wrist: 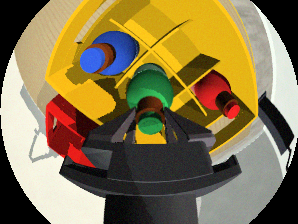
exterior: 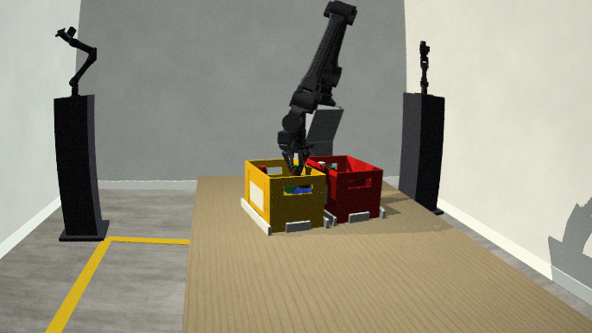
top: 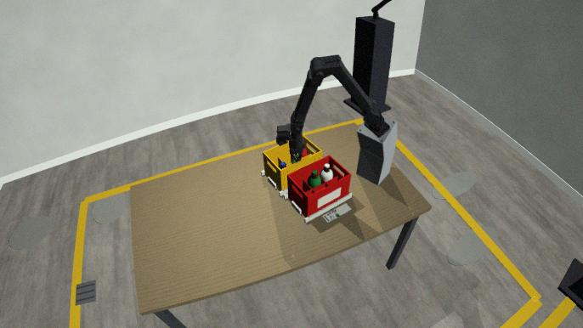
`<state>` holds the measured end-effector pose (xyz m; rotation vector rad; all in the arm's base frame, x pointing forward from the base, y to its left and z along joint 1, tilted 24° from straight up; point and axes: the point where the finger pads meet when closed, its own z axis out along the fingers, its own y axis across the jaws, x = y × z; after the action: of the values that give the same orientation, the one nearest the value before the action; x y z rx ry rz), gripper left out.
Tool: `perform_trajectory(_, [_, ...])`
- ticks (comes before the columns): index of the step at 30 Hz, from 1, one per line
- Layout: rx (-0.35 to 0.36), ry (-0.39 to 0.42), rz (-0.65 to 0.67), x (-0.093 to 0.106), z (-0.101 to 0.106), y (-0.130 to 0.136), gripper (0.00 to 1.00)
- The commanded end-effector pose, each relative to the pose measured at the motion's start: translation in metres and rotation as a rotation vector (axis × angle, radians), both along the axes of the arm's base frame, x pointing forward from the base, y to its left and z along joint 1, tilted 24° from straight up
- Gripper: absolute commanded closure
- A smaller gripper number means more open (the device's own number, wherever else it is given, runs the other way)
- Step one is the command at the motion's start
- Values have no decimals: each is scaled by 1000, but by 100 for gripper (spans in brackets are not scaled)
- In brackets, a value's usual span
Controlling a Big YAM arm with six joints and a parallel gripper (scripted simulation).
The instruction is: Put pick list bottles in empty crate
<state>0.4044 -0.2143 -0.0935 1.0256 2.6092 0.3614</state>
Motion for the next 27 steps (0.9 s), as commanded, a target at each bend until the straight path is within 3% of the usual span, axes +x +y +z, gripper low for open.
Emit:
perform_trajectory(1, [-11, -26, -13, -5, 26, -11, 100])
perform_trajectory(27, [-13, -27, -13, -20, 63, -15, 100])
